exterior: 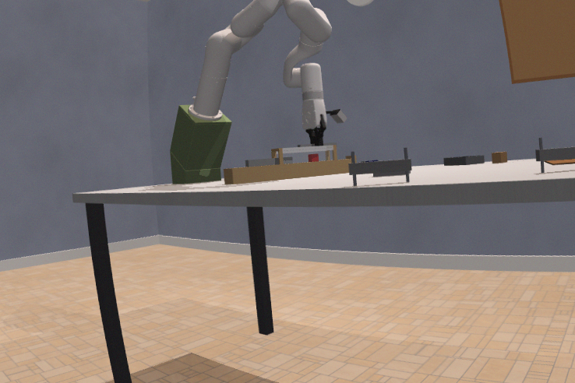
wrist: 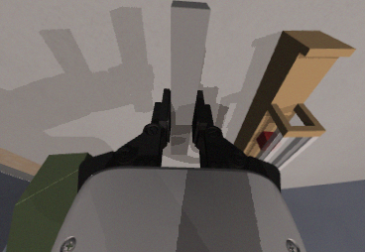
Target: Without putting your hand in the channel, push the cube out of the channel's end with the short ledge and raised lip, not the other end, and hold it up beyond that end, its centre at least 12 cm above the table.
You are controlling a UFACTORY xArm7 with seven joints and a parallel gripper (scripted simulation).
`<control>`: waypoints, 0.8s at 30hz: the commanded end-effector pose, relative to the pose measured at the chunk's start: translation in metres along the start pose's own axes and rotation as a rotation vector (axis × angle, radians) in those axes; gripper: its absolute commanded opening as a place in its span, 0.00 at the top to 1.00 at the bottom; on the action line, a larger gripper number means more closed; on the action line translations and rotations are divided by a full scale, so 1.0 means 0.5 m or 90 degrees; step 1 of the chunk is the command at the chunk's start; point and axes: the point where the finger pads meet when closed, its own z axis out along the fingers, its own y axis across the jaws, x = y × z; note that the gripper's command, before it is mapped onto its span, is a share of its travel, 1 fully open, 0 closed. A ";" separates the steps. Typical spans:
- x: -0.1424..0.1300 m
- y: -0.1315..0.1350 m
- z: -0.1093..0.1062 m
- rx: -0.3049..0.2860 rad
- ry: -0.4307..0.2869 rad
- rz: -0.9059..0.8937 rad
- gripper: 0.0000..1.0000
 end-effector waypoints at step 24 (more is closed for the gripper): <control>0.001 0.000 -0.059 0.001 0.000 0.000 1.00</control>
